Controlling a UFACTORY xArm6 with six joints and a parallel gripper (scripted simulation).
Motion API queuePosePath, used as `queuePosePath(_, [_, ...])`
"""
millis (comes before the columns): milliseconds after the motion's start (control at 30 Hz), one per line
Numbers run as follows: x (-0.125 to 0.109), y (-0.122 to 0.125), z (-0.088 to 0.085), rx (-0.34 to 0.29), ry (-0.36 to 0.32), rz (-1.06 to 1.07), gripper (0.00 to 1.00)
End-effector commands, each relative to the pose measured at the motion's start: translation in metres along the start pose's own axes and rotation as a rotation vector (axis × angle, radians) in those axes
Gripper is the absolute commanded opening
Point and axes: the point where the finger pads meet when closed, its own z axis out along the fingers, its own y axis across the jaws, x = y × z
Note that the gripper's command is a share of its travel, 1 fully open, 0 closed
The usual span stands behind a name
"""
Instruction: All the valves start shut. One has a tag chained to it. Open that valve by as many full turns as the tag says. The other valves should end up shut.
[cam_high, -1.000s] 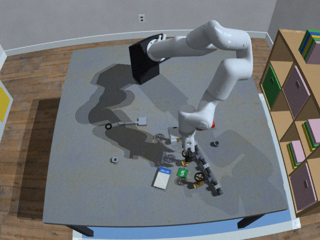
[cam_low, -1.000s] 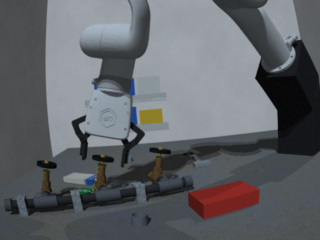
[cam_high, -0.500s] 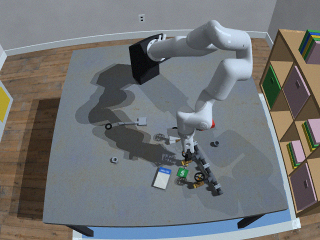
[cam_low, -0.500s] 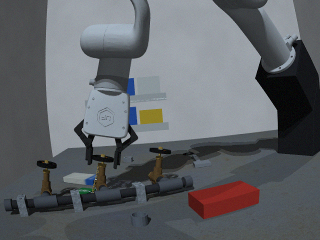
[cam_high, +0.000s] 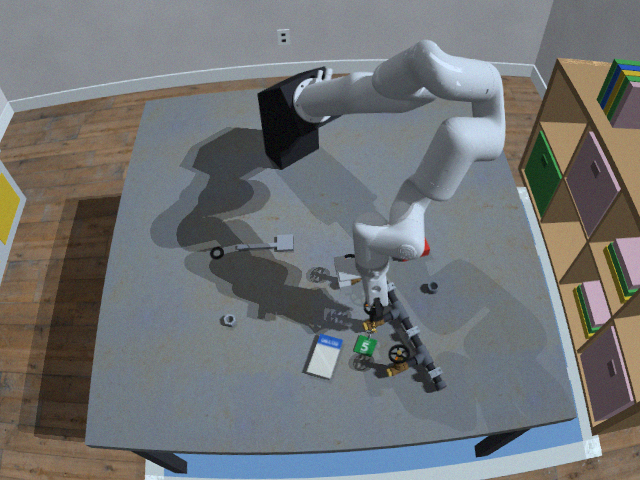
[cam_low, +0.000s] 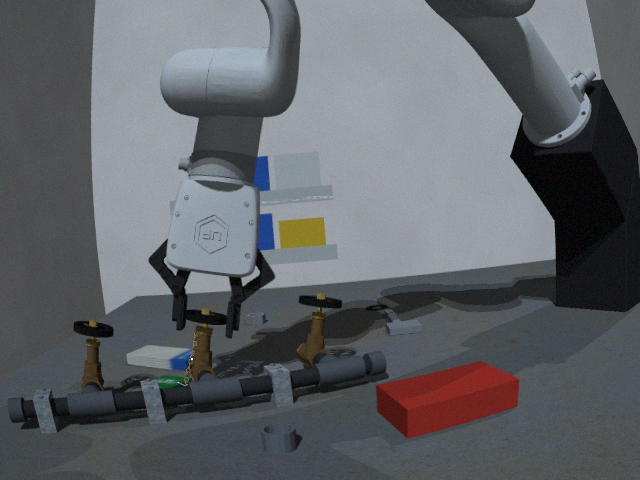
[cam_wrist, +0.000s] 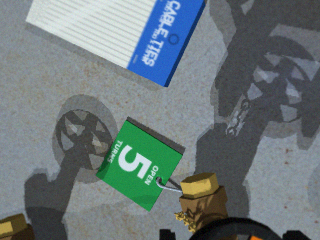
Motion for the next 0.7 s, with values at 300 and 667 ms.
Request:
queuePosePath(300, [-0.0001, -0.0009, -0.0003, 0.002, 0.0, -0.017, 0.0])
queuePosePath(667, [-0.0001, -0.0009, -0.0003, 0.002, 0.0, -0.167, 0.0])
